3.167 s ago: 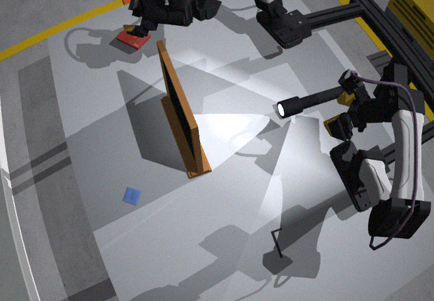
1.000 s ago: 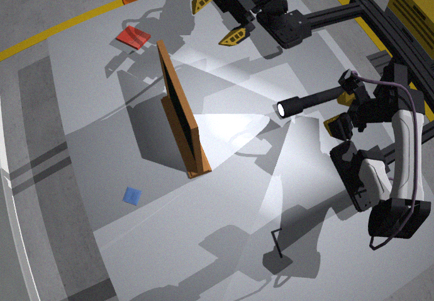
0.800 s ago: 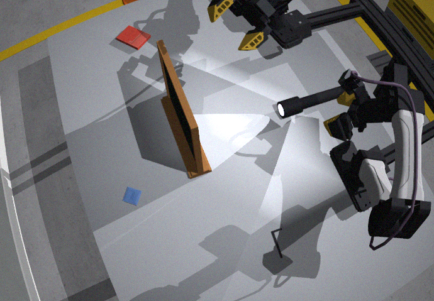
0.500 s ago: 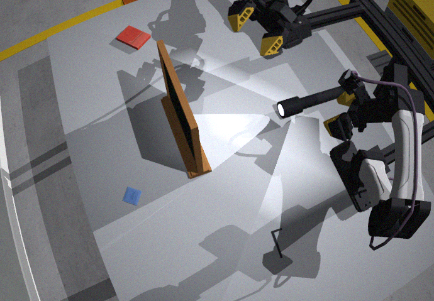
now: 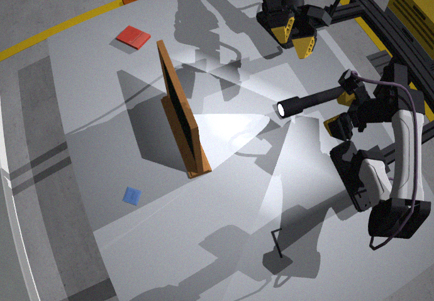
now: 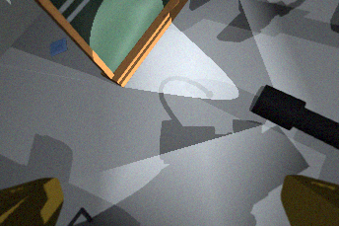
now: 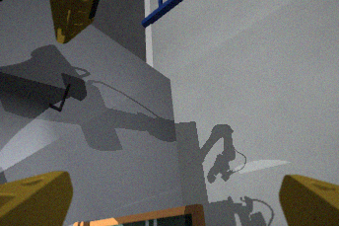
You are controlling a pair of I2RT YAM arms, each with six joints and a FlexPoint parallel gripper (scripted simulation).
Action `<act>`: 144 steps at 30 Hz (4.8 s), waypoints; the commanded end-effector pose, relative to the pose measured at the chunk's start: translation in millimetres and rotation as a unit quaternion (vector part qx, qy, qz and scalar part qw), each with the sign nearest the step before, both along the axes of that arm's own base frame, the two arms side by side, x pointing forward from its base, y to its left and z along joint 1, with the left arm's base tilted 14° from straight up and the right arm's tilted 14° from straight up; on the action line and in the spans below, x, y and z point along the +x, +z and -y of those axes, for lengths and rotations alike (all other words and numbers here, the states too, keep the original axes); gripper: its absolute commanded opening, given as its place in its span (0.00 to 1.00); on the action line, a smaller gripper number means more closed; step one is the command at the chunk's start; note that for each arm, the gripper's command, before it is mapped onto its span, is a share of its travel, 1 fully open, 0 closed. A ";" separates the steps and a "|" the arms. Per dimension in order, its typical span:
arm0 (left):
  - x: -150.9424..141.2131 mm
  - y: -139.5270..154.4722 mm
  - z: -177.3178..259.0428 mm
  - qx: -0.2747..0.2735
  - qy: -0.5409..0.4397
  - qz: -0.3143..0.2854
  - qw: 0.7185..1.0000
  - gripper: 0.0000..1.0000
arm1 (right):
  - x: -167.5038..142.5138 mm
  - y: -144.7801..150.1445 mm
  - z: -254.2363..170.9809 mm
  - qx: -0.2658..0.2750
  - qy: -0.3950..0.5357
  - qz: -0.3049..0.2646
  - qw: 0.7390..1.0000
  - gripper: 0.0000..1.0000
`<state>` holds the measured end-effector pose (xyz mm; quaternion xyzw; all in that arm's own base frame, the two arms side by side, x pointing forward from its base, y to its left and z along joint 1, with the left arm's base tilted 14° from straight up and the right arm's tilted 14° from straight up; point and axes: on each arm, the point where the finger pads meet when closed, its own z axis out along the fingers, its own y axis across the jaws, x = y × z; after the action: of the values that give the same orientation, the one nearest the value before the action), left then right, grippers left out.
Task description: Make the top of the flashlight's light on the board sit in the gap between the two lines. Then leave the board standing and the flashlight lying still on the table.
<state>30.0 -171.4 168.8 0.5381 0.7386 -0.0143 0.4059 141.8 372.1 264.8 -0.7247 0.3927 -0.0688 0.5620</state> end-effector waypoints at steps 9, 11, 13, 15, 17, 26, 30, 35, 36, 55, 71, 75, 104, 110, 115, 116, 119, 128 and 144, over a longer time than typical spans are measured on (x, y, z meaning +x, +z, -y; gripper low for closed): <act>-1.3 1.4 1.5 -0.002 -0.001 -0.001 1.000 1.00 | -77.0 -21.7 -9.2 -0.074 0.135 -0.013 0.988 0.95; -1.3 1.4 1.5 -0.002 -0.001 -0.001 1.000 1.00 | -90.4 -27.7 -8.1 -0.089 0.157 -0.015 0.983 0.95; -1.3 1.4 1.5 -0.002 -0.001 -0.001 1.000 1.00 | -103.9 -33.7 -6.4 -0.104 0.180 -0.017 0.978 0.95; -1.3 1.4 1.5 -0.002 -0.001 -0.001 1.000 1.00 | -103.9 -33.7 -6.4 -0.104 0.180 -0.017 0.978 0.95; -1.3 1.4 1.5 -0.002 -0.001 -0.001 1.000 1.00 | -115.3 -38.6 -4.5 -0.116 0.198 -0.019 0.973 0.95; -1.3 1.4 1.5 -0.002 -0.001 -0.001 1.000 1.00 | -175.1 -65.8 14.5 -0.186 0.300 -0.025 0.935 0.95; -1.3 1.4 1.5 -0.002 -0.001 -0.001 1.000 1.00 | -199.5 -76.6 27.4 -0.216 0.343 -0.026 0.914 0.95; -1.3 1.4 1.5 -0.002 -0.001 -0.001 1.000 1.00 | -215.3 -84.4 37.6 -0.237 0.370 -0.027 0.898 0.95; -1.3 1.4 1.5 -0.002 -0.001 -0.001 1.000 1.00 | -220.9 -87.0 41.8 -0.244 0.380 -0.027 0.892 0.95; 29.6 10.7 52.4 -0.077 0.114 -0.125 0.983 1.00 | -233.5 -152.9 41.5 -0.347 0.387 -0.036 0.853 0.95; 131.3 51.6 74.8 -0.209 0.220 -0.146 0.942 1.00 | -235.7 -225.5 53.4 -0.450 0.376 -0.045 0.809 0.95; 159.6 63.9 71.5 -0.238 0.240 -0.135 0.931 1.00 | -238.9 -233.3 45.0 -0.453 0.376 -0.045 0.807 0.95; 298.3 155.2 -19.5 -0.371 0.323 0.023 0.870 1.00 | -222.2 -310.3 73.4 -0.563 0.340 -0.061 0.750 0.95; 319.6 178.8 -52.3 -0.384 0.335 0.076 0.857 1.00 | -222.0 -327.3 82.3 -0.585 0.337 -0.061 0.735 0.95; 332.9 197.7 -81.4 -0.389 0.343 0.121 0.846 1.00 | -220.3 -337.9 89.2 -0.603 0.332 -0.063 0.722 0.95; 332.9 197.7 -81.4 -0.389 0.343 0.121 0.846 1.00 | -220.3 -337.9 89.2 -0.603 0.332 -0.063 0.722 0.95; 337.6 202.3 -93.4 -0.388 0.350 0.135 0.841 1.00 | -219.5 -341.6 93.0 -0.611 0.330 -0.063 0.716 0.95; 348.4 238.9 -149.7 -0.381 0.363 0.225 0.820 1.00 | -217.0 -363.5 104.3 -0.636 0.323 -0.064 0.698 0.95; 346.2 233.7 -175.4 -0.371 0.401 0.232 0.805 1.00 | -205.7 -378.6 124.5 -0.660 0.310 -0.070 0.681 0.95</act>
<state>376.6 0.1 400.0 -0.0016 0.7097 -0.0021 0.7045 -66.4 249.9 -107.1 -0.9911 0.0370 -0.0809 -0.0994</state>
